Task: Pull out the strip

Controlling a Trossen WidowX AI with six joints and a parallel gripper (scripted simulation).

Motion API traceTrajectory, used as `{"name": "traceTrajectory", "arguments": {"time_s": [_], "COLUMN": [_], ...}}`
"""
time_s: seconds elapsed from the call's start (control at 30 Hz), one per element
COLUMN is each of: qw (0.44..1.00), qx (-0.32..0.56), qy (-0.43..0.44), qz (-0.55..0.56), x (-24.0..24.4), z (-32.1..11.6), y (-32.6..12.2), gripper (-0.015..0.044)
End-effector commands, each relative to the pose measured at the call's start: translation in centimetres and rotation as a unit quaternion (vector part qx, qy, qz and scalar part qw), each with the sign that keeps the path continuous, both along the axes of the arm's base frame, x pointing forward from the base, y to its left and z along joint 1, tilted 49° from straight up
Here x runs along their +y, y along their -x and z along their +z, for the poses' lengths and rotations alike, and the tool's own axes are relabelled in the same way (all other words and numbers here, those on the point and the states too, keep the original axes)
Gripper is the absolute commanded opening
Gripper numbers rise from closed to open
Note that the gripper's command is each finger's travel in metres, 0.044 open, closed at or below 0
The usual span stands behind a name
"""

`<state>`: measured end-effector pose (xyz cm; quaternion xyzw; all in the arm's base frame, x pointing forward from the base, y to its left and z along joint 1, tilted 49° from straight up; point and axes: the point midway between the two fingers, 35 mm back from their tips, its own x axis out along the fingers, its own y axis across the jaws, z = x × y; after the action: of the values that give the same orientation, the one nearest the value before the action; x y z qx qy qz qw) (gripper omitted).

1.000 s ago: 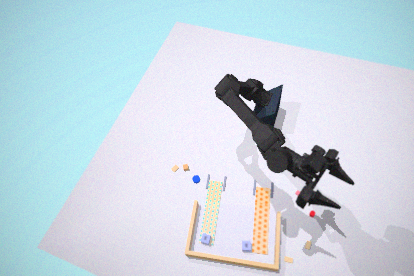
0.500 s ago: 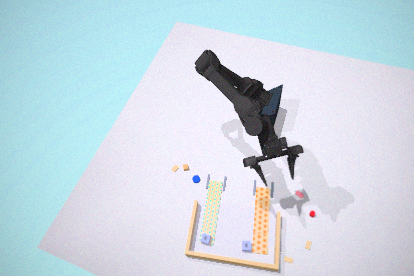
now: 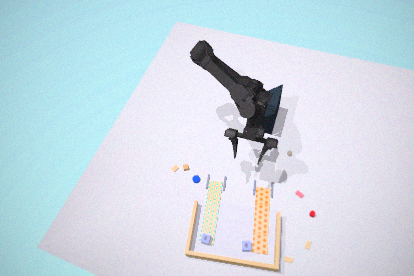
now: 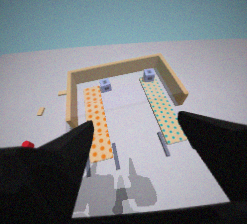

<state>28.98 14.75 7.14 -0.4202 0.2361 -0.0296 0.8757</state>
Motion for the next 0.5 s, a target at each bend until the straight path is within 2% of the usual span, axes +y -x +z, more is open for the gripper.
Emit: {"name": "traceTrajectory", "arguments": {"time_s": [0.0,0.23,0.47], "qw": [1.0,1.0,0.995], "qx": [-0.007,-0.007,0.063], "qy": [-0.003,-0.003,0.037], "qz": [-0.006,-0.006,-0.074], "x": [-0.4,-0.4,-1.5], "z": [0.2,0.2,0.0], "y": [0.2,0.2,-4.3], "gripper": [0.04,0.04,0.0216]}}
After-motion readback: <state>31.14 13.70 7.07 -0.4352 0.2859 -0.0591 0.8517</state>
